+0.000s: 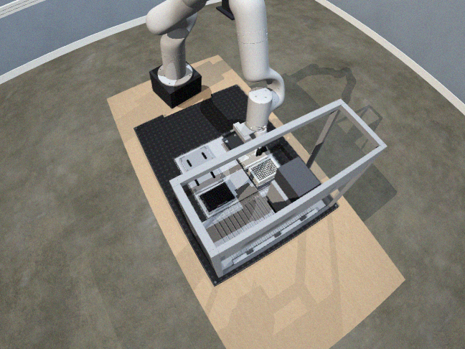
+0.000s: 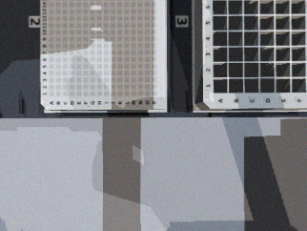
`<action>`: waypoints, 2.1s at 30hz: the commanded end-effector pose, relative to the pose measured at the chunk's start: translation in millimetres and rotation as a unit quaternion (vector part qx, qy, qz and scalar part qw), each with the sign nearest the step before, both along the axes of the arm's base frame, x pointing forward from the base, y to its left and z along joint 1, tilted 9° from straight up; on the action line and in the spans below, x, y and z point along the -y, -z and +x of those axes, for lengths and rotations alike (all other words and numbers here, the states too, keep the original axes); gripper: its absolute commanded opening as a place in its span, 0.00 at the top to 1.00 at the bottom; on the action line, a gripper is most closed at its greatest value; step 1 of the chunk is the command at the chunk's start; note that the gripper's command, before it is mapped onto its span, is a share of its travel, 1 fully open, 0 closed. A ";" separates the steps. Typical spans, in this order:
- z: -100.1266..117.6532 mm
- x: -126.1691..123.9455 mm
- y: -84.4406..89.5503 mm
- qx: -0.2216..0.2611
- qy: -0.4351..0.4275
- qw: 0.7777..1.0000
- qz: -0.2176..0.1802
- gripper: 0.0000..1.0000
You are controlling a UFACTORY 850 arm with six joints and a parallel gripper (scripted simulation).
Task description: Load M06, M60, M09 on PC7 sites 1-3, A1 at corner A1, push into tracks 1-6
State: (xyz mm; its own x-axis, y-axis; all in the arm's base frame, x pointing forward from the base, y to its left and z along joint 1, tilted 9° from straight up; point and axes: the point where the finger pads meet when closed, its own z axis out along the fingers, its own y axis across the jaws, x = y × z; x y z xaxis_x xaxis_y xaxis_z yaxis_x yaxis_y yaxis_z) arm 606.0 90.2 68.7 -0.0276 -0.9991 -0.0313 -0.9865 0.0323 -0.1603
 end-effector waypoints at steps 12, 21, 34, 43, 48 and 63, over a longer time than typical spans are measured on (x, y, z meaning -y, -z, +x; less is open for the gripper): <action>-3.1 0.5 -23.6 0.001 0.000 1.000 0.000 0.00; -5.0 0.8 -35.1 0.001 0.000 1.000 0.000 0.00; -5.5 0.9 -38.0 0.001 0.000 1.000 0.000 0.00; -5.5 0.8 -38.0 0.004 -0.115 0.993 -0.019 0.00; -5.5 0.9 -38.0 0.006 -0.180 0.983 -0.029 0.00; -5.5 0.9 -38.0 0.011 -0.399 0.914 -0.065 0.00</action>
